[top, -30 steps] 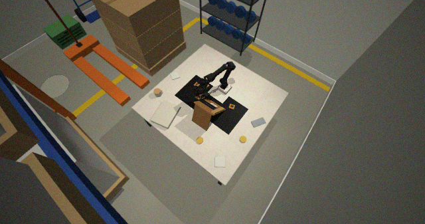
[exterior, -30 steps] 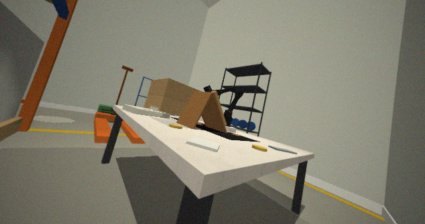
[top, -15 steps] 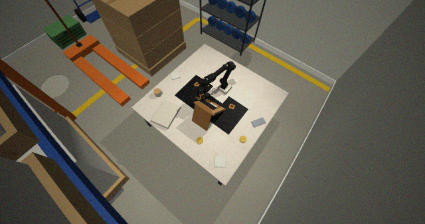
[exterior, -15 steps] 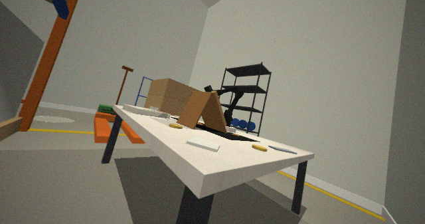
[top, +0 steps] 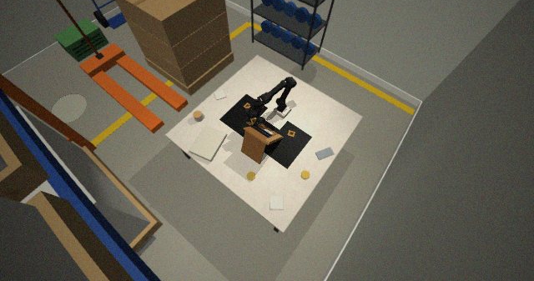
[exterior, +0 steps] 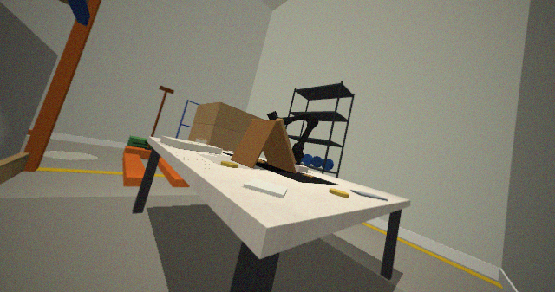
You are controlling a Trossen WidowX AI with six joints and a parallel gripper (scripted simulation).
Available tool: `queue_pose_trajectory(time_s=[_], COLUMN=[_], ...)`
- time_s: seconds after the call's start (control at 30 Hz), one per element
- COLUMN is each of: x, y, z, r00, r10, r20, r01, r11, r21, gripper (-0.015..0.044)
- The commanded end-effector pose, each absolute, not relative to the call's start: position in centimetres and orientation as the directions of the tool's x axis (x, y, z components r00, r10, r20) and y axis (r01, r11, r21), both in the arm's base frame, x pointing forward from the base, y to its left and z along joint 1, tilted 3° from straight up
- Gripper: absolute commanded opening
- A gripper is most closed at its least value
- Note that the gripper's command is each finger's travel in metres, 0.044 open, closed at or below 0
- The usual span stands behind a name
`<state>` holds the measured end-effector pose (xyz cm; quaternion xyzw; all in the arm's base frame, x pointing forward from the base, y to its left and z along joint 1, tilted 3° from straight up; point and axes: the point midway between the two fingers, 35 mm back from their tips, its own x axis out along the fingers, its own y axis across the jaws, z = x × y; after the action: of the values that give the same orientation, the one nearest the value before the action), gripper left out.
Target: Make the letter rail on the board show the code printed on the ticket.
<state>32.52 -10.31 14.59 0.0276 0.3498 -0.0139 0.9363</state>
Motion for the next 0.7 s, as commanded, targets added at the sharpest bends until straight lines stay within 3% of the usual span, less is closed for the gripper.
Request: queue_pose_trajectory(time_s=[0.0, 0.67], x=[32.4, 32.5], y=[-10.1, -9.1], z=[14.4, 14.5], r00=[0.752, 0.752], r10=[-0.008, -0.008], r20=[-0.659, -0.659], r01=[0.05, 0.05], r11=[0.998, 0.998], r21=[0.044, 0.045], gripper=[0.0, 0.0])
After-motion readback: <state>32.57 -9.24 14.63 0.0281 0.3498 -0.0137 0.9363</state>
